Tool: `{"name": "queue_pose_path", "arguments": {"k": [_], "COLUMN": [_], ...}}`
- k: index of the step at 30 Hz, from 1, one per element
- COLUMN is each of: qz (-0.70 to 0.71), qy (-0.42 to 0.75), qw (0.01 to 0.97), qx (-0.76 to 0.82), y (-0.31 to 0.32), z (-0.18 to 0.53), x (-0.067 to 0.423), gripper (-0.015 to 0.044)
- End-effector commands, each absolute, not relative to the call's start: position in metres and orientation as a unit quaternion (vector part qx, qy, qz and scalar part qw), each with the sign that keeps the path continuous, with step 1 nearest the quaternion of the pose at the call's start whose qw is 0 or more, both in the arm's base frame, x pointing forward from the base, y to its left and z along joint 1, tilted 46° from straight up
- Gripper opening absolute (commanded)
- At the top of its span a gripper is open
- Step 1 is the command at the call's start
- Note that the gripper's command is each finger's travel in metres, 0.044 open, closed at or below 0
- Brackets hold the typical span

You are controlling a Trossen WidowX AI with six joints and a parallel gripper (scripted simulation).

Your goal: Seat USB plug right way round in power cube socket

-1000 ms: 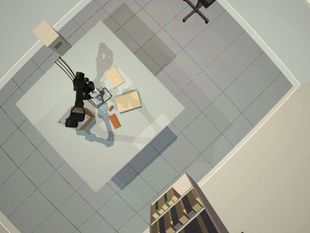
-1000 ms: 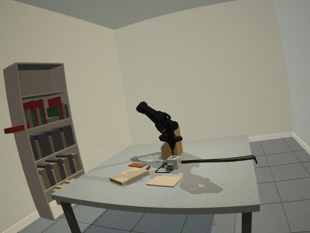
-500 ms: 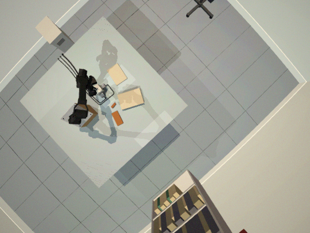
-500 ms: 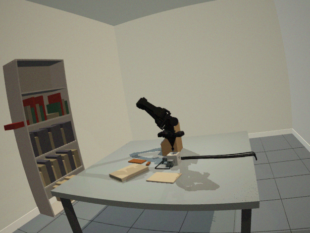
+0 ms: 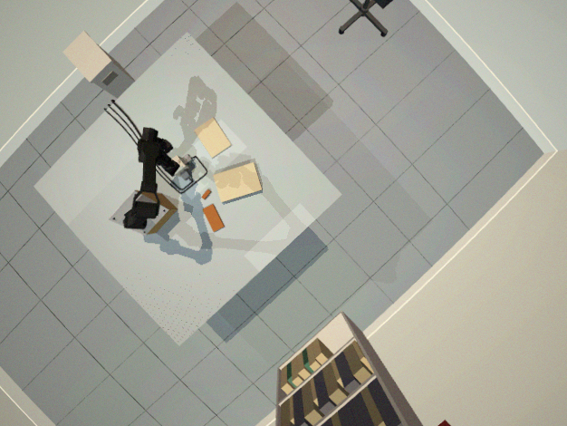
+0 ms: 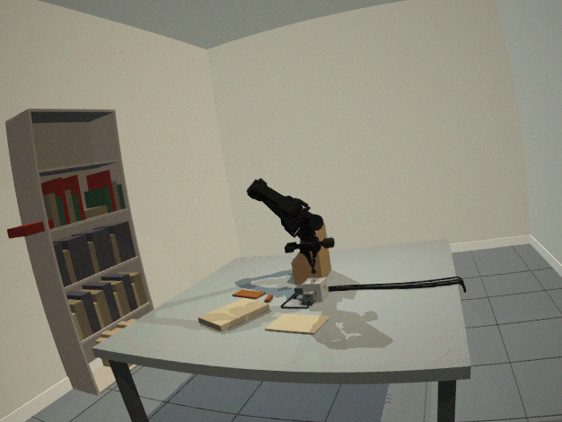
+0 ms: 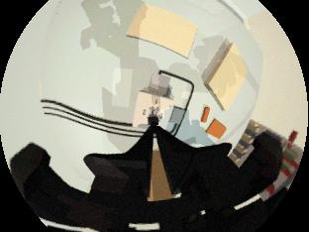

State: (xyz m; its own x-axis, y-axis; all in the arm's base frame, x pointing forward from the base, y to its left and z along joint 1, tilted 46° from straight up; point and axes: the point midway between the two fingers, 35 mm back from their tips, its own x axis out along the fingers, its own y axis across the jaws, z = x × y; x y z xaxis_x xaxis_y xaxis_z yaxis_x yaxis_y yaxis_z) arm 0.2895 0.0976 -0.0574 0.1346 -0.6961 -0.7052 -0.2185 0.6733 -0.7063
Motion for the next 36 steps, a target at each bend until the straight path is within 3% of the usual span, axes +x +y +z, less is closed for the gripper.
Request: {"name": "queue_pose_path", "arguments": {"k": [1,36], "qz": [-0.144,0.155], "qy": [0.642,0.639], "qw": [0.639,0.397], "qx": [-0.399,-0.640], "y": [0.0977,0.0977], "z": [-0.0576,-0.0576], "x": [0.2895,0.2895], "gripper": [0.0000,0.0000]}}
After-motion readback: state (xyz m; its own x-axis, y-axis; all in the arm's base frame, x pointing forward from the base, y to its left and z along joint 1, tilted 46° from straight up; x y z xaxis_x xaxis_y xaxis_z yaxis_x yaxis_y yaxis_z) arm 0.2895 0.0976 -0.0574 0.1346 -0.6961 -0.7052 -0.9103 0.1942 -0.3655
